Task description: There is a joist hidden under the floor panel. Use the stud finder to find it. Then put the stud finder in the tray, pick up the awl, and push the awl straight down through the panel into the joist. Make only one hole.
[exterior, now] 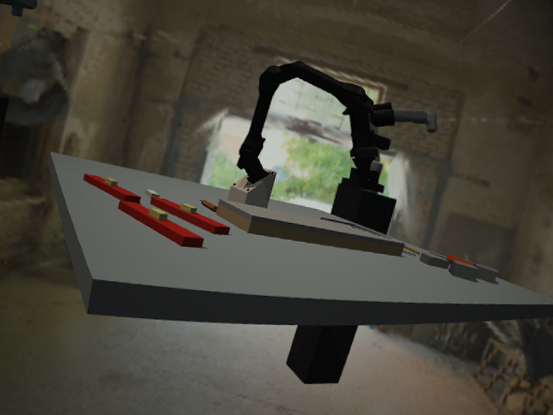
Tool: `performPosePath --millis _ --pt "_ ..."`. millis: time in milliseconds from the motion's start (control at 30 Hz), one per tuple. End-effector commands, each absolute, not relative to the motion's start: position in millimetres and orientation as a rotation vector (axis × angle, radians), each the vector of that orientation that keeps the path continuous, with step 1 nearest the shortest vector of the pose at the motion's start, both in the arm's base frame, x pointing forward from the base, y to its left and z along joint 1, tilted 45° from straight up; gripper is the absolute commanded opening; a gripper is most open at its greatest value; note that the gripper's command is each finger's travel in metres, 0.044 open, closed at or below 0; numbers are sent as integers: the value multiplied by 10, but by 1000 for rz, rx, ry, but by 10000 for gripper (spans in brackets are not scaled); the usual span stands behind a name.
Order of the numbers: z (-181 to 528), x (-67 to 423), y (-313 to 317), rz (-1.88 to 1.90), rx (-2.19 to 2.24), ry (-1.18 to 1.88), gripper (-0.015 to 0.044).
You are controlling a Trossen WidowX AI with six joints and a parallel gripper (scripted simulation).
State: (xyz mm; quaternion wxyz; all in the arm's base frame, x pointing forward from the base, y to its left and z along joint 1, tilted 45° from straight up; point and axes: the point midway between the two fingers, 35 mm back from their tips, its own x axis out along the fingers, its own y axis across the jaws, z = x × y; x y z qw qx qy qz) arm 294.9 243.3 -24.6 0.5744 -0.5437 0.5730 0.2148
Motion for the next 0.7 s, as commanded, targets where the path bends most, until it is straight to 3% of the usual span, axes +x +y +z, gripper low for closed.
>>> performPosePath --millis 0,667 --pt "-483 2684 2659 606 -1336 1347 0" --pt "-1674 1201 2949 993 -1678 1427 0"
